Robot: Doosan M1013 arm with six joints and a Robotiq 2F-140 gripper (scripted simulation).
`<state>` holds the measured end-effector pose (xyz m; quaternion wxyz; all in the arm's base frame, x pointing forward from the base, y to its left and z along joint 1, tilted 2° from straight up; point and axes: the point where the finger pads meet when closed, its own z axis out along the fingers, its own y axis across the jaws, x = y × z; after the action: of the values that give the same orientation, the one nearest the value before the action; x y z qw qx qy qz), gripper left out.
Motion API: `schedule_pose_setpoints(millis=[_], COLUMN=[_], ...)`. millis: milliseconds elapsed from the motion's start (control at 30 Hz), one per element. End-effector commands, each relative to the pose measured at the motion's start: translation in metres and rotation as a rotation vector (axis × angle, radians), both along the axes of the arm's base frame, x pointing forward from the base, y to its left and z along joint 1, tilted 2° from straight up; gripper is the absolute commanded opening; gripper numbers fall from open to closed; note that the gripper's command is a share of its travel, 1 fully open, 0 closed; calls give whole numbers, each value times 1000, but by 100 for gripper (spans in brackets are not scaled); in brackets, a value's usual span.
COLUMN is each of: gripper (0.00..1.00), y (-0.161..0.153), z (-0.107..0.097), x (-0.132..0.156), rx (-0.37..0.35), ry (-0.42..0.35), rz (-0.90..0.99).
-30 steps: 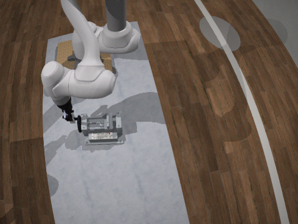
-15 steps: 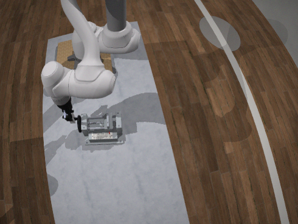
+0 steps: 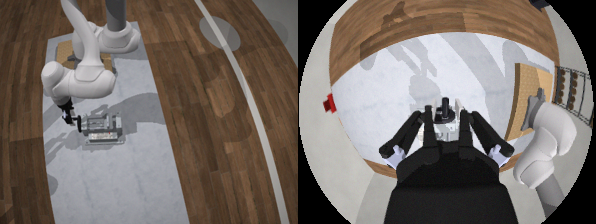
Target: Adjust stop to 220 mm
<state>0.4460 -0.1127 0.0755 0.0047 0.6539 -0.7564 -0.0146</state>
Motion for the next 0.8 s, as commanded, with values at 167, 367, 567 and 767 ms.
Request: schedule_pose_setpoints(millis=[167,367,567,767], gripper=[33,33,33,33], y=[0,0,0,0], z=[0,0,0,27], x=[0,0,0,1], rx=[0,0,0,0], ry=[0,0,0,0], rz=[0,0,0,0])
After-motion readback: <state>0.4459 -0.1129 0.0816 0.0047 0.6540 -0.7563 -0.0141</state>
